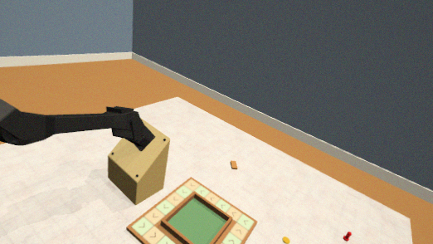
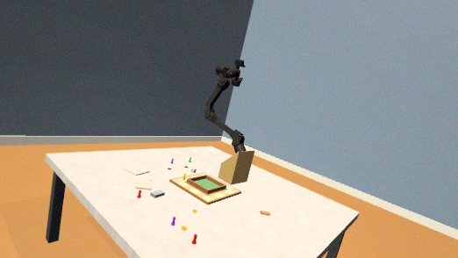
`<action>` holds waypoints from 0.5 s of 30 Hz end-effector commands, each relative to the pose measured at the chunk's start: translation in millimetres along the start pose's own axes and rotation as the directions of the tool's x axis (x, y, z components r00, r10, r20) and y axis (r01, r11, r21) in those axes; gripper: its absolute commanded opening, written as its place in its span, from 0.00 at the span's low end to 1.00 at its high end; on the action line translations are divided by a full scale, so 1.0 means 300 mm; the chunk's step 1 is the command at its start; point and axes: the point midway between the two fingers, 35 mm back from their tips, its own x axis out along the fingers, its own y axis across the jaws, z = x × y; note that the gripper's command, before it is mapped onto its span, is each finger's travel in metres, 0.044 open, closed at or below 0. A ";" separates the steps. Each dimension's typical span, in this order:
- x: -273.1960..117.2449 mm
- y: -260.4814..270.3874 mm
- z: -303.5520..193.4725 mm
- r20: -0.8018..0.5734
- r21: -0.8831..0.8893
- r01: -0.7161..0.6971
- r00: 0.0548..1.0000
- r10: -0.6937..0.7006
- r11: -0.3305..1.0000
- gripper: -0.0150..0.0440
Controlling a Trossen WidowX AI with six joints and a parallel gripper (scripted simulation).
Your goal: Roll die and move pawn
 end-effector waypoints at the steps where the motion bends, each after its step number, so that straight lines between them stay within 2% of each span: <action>1: -0.002 -0.003 -0.004 -0.005 0.001 0.004 1.000 -0.004 1.000 0.89; 5: -0.052 -0.067 -0.093 -0.096 0.010 0.102 0.990 -0.100 0.995 0.72; 10: -0.144 -0.193 -0.235 -0.227 -0.010 0.291 0.931 -0.285 0.957 0.72; 15: -0.297 -0.303 -0.366 -0.360 -0.070 0.467 0.812 -0.459 0.881 0.72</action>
